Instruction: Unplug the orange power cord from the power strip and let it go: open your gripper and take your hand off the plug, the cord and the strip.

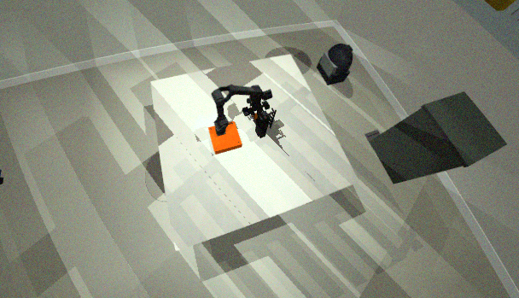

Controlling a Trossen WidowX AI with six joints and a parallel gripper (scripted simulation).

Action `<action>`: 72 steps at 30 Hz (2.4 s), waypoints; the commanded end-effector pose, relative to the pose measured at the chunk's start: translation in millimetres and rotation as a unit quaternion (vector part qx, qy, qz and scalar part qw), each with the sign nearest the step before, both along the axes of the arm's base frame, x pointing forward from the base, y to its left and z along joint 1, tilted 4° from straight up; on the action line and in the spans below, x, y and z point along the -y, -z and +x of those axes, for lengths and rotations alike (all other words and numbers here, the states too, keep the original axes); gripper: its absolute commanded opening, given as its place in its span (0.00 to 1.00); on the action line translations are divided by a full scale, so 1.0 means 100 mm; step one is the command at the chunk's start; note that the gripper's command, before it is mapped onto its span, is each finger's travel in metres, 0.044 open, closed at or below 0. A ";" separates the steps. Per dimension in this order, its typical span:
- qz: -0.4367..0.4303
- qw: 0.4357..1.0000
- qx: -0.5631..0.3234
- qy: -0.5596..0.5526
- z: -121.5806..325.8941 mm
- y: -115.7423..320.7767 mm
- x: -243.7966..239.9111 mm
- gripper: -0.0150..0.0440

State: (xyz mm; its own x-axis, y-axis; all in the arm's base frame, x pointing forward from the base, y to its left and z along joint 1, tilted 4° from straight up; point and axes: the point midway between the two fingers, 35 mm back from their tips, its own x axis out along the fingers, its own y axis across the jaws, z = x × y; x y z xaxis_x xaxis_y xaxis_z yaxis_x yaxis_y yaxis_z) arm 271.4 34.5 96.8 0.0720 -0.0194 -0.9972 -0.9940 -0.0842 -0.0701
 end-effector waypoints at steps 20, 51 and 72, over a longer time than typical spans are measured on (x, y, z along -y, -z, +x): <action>0.036 0.999 -0.006 -0.016 -0.07 -0.02 -0.39 0.53; 0.037 0.999 -0.005 -0.021 -0.04 -0.11 -0.17 0.53; 0.036 0.999 -0.005 -0.021 -0.02 -0.03 0.03 0.53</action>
